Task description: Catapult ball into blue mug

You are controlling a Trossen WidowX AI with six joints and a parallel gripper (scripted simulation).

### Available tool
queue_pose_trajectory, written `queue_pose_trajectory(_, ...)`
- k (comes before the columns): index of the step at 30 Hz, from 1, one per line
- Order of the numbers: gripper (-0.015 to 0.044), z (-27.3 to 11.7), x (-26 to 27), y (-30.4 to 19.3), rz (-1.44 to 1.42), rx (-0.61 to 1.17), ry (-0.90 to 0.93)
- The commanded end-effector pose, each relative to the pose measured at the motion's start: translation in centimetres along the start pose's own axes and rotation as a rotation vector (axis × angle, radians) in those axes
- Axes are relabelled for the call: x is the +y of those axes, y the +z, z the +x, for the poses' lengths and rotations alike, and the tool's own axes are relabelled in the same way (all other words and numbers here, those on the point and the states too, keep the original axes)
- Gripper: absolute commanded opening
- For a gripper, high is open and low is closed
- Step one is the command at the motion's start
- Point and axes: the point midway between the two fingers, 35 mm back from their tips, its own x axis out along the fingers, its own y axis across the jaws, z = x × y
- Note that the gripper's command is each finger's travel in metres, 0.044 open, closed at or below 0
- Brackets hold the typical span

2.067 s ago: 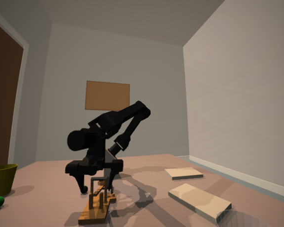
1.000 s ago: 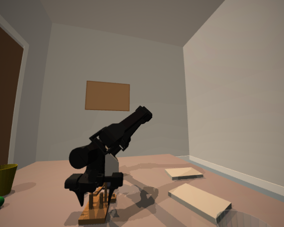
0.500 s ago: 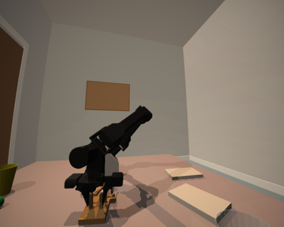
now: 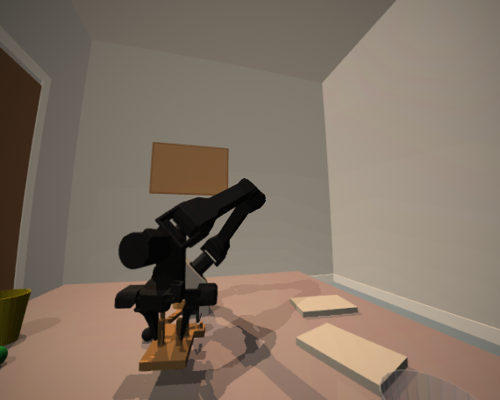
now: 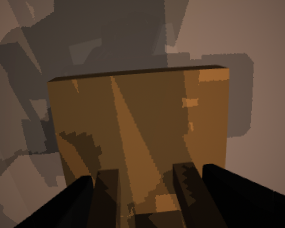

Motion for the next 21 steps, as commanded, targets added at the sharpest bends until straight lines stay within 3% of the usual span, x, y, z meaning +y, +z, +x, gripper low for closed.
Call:
queue_pose_trajectory(1,0.0000,0.2,-0.1,0.1,0.004,-0.006,-0.001)
queue_pose_trajectory(21,0.0000,3.5,0.0,0.2,0.006,-0.007,0.002)
